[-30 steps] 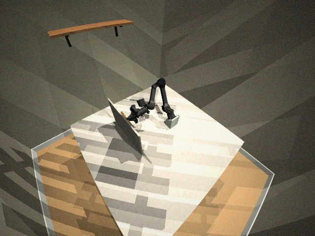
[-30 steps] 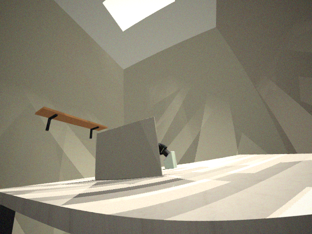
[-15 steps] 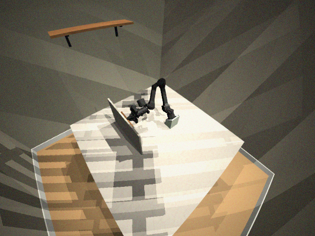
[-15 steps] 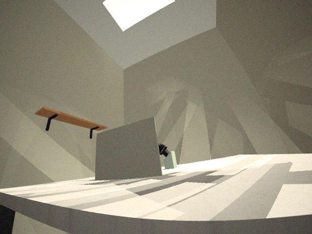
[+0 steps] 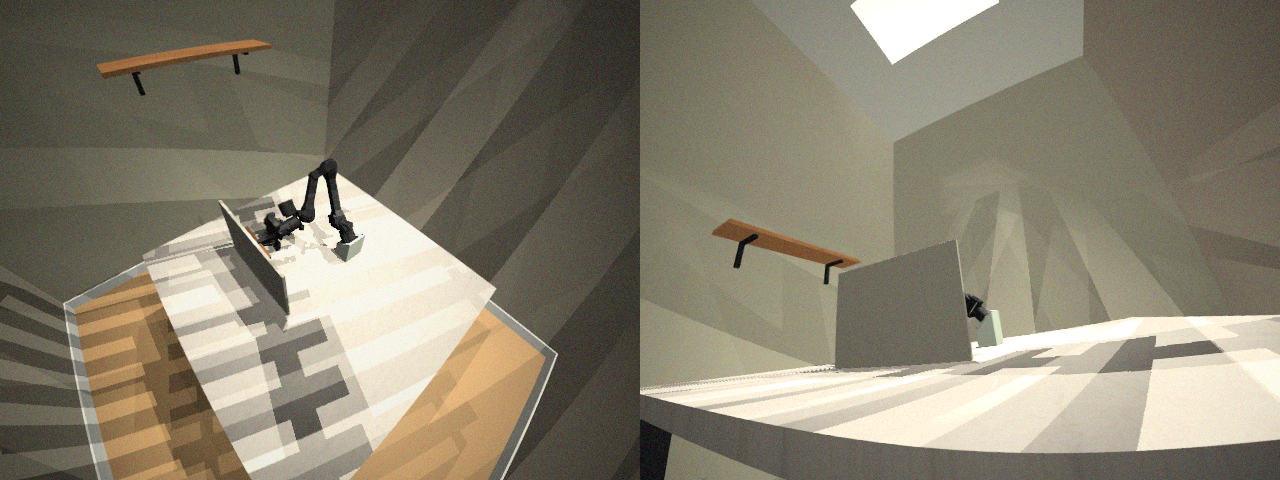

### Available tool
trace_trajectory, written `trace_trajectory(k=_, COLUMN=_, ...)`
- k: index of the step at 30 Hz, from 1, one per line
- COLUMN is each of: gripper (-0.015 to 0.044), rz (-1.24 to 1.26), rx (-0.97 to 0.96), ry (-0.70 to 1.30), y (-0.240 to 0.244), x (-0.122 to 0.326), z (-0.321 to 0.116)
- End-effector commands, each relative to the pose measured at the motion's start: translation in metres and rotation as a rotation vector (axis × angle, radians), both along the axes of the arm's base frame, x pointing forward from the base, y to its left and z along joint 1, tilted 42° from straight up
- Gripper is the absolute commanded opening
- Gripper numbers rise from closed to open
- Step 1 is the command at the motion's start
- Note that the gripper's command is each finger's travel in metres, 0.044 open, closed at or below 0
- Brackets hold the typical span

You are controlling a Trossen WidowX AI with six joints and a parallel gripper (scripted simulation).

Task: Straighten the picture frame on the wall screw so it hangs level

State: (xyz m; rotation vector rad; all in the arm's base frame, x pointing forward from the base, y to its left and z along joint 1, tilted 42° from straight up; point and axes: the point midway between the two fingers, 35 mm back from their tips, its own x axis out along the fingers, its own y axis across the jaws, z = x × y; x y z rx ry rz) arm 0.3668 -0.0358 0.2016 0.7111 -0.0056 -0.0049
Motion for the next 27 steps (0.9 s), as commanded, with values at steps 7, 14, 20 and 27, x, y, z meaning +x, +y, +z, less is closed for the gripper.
trace_trajectory(k=7, gripper=0.0, rz=0.011, rx=0.002, ry=-0.01, y=0.005, x=0.0001, z=0.0047)
trace_trajectory(k=14, gripper=0.0, rz=0.011, rx=0.002, ry=-0.01, y=0.0056, x=0.0001, z=0.0053)
trace_trajectory(k=20, gripper=0.0, rz=0.011, rx=0.002, ry=-0.01, y=0.0057, x=0.0001, z=0.0053)
trace_trajectory(k=27, gripper=0.0, rz=0.011, rx=0.002, ry=-0.01, y=0.0048, x=0.0001, z=0.0045)
